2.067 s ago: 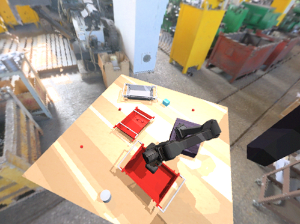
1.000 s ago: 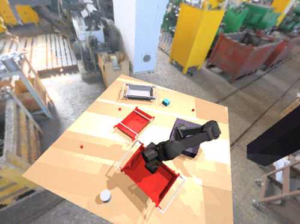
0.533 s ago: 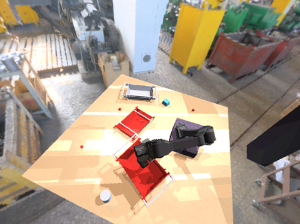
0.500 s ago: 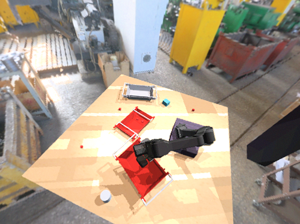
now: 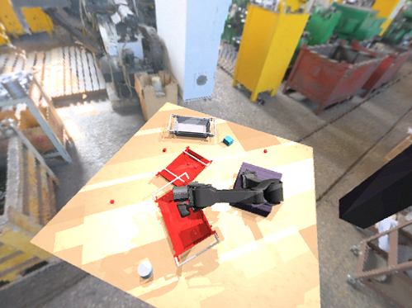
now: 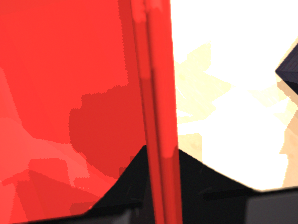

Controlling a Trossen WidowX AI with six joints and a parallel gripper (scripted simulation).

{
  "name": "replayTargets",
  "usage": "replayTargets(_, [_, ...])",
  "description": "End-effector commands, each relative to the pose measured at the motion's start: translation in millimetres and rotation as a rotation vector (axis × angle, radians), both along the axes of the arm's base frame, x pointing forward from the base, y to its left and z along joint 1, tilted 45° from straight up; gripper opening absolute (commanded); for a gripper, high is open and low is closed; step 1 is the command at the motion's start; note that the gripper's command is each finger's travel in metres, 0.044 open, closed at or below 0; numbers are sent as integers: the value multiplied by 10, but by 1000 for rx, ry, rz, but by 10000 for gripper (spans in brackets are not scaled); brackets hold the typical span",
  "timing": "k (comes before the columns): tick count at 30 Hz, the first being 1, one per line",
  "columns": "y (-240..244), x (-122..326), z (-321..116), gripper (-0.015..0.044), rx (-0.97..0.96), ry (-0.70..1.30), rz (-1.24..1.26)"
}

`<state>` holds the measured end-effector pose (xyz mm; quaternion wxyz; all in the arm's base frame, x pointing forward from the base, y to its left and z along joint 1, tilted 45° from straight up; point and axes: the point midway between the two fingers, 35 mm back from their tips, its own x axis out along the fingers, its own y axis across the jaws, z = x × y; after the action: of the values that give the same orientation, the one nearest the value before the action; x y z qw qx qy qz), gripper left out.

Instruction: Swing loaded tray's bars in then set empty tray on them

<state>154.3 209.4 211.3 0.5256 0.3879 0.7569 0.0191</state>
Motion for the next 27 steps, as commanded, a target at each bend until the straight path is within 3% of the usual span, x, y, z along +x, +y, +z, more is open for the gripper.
replayTargets(1, [-40, 211, -23, 0, -4, 25, -67])
replayTargets(27, [-482, 1052, -609, 0, -80, 275, -361])
